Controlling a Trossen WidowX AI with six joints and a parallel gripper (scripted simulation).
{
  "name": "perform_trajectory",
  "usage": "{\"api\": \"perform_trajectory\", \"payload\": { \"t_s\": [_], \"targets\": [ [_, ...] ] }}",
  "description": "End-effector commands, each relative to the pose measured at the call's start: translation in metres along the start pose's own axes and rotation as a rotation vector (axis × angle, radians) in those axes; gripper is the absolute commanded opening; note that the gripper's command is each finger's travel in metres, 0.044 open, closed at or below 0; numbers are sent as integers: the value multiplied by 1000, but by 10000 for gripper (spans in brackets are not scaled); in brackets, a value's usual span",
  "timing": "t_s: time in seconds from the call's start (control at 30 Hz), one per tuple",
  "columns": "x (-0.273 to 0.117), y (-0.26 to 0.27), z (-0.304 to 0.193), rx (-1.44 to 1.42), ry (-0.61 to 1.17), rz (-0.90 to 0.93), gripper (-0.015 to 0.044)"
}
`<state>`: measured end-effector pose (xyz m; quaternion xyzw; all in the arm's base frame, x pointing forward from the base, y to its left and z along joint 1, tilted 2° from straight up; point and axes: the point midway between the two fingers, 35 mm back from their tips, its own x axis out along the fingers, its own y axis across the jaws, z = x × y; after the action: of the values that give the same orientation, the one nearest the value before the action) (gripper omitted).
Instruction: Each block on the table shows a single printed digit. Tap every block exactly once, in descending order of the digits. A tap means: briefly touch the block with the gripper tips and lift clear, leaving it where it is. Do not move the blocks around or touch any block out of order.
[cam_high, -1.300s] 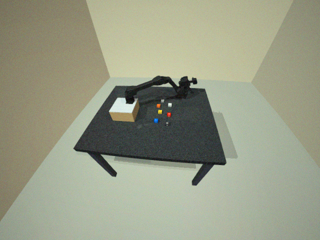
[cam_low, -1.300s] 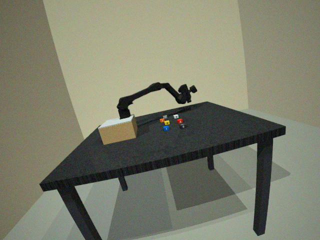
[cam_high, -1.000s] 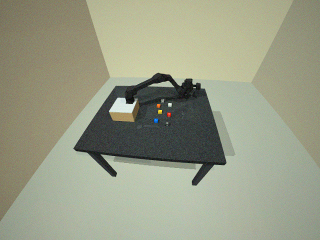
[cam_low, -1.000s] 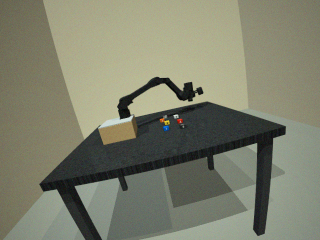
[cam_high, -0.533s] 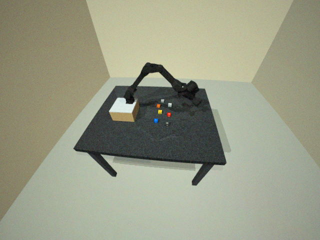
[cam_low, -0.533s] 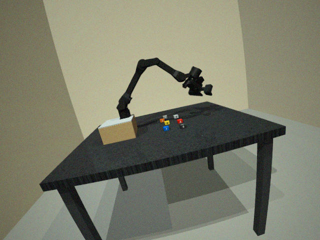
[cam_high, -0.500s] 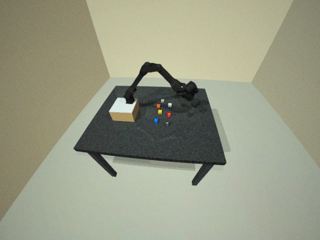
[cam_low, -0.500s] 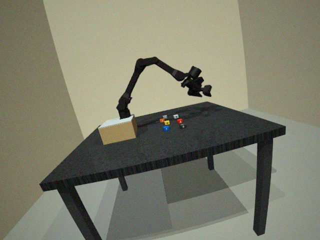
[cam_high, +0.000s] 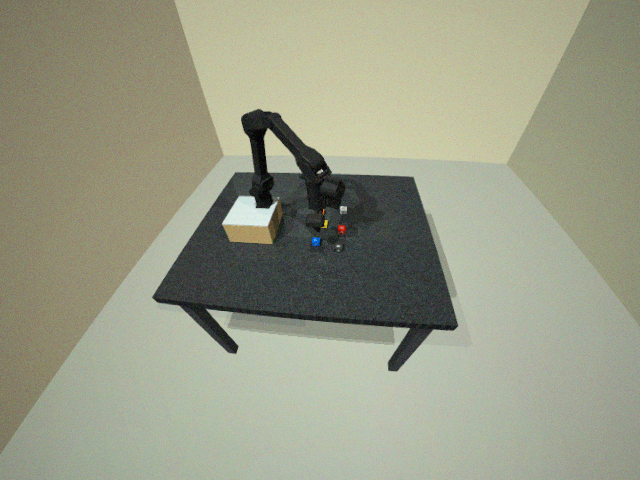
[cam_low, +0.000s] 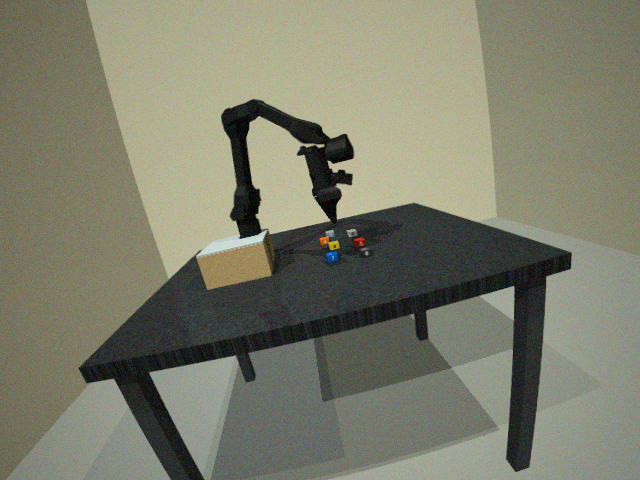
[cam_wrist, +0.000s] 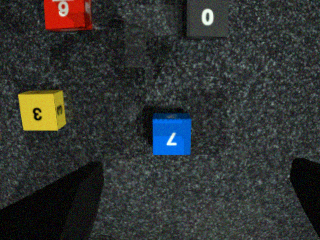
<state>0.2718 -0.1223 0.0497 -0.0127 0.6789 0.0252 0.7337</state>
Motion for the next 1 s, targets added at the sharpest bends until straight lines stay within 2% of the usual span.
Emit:
{"api": "perform_trajectory", "payload": {
  "t_s": [0.0, 0.7, 0.97],
  "targets": [
    [-7, 2, -26, 10, 62, -3, 400],
    [-7, 4, -25, 9, 62, -2, 400],
    [-5, 88, 1, -9, 59, 11, 400]
  ]
}}
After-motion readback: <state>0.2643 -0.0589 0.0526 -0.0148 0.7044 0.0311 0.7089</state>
